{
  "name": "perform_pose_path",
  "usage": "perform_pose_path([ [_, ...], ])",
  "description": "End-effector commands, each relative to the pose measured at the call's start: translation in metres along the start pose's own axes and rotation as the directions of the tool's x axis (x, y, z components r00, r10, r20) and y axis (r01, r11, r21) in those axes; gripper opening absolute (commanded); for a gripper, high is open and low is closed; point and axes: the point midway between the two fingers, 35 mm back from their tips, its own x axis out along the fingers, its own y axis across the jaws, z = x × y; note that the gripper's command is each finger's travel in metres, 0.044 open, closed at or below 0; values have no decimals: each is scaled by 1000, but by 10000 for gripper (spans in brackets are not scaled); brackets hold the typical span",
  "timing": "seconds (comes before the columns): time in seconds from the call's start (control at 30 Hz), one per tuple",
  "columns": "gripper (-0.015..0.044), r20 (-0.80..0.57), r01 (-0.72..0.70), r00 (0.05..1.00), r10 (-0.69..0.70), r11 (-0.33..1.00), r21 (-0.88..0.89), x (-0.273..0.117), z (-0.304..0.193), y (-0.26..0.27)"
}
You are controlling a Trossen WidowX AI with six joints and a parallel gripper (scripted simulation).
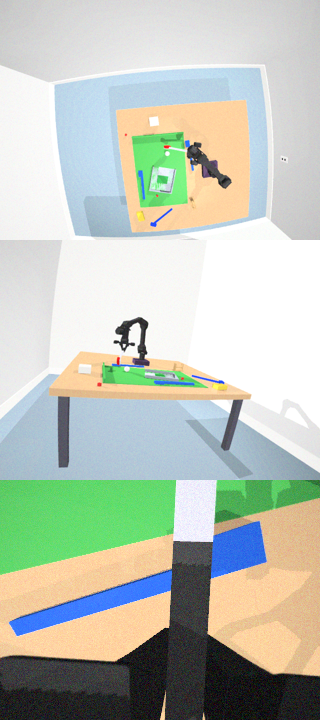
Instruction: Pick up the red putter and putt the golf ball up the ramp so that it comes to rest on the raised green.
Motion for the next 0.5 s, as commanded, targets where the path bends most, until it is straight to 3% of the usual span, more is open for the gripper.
perform_pose_path([
  [0.0,0,4,5,1000,-5,1000,5,14,0,0],
  [0.47,0,4,5,1000,-5,1000,5,31,0,-1],
])
